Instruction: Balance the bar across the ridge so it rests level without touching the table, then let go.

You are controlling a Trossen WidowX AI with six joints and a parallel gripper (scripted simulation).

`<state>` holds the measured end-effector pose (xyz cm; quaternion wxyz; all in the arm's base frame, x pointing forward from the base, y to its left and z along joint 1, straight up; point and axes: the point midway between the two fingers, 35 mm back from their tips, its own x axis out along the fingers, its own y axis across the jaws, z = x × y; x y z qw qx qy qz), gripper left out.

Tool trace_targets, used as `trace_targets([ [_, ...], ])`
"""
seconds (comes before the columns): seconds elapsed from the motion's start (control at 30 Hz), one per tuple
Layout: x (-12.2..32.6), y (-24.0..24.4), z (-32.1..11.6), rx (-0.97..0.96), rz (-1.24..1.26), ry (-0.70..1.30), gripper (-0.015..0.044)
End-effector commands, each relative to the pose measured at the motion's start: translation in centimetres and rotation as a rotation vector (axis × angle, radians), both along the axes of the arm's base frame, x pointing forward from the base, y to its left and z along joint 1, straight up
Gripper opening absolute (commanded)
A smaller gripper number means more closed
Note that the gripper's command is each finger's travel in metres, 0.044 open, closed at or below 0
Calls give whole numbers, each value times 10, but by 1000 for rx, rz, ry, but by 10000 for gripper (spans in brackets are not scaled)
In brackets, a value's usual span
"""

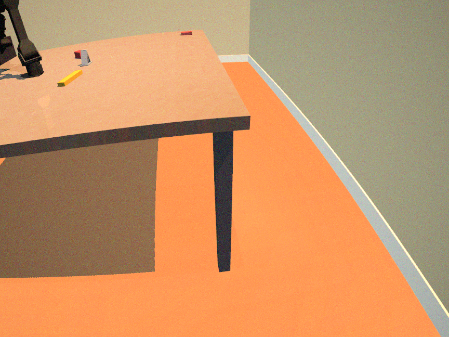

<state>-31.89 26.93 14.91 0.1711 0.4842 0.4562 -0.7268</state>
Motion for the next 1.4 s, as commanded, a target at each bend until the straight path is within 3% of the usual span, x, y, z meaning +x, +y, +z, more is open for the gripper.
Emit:
trace_targets([
  [0.0, 17, 12, -1, -9, -70, -5, 315],
  [0.73, 128, 85, -5, -30, -391, -49, 315],
  [1.37, 241, 117, -6, -45, -673, -86, 315],
])
